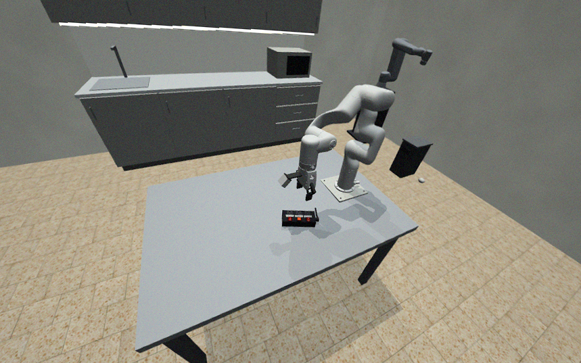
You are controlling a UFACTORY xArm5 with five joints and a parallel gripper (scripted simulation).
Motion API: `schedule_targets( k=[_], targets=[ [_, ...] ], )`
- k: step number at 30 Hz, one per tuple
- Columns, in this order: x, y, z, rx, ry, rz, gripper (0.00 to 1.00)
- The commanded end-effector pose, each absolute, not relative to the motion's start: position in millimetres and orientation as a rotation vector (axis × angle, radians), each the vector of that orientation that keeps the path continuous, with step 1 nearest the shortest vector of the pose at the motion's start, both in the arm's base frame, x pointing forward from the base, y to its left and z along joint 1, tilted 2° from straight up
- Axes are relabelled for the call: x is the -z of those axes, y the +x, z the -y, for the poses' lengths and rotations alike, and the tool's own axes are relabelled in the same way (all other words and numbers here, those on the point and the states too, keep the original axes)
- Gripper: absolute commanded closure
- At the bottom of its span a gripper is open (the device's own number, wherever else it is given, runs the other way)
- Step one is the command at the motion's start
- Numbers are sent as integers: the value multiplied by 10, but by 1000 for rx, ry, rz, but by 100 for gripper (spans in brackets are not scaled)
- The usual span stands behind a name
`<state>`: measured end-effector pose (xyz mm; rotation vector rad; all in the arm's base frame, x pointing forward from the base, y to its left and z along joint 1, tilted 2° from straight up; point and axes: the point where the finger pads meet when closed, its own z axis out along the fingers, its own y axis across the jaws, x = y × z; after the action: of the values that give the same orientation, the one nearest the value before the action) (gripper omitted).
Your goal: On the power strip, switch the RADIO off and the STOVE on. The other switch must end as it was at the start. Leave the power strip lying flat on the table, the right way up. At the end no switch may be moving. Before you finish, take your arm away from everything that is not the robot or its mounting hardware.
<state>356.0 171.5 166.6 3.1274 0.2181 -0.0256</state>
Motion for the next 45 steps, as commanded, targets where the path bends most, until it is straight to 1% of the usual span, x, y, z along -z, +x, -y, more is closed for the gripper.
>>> schedule_targets(
  k=[1, 7, 9, 12, 13, 16, 19, 20, 45],
  targets=[
    [-1683, 3572, -1721, 20, 3129, -218, 0],
    [-1656, 3587, -1744, 20, 3131, -190, 0],
    [-1527, 3654, -1856, 20, 3135, -54, 0],
    [-1202, 3780, -2114, 19, 3123, 258, 0],
    [-1202, 3780, -2114, 19, 3123, 258, 0],
    [-1021, 3828, -2245, 19, 3104, 417, 0],
    [-1016, 3829, -2248, 19, 3104, 421, 0],
    [-1016, 3829, -2248, 19, 3104, 421, 100],
    [-1016, 3829, -2248, 19, 3104, 421, 100]
  ],
)
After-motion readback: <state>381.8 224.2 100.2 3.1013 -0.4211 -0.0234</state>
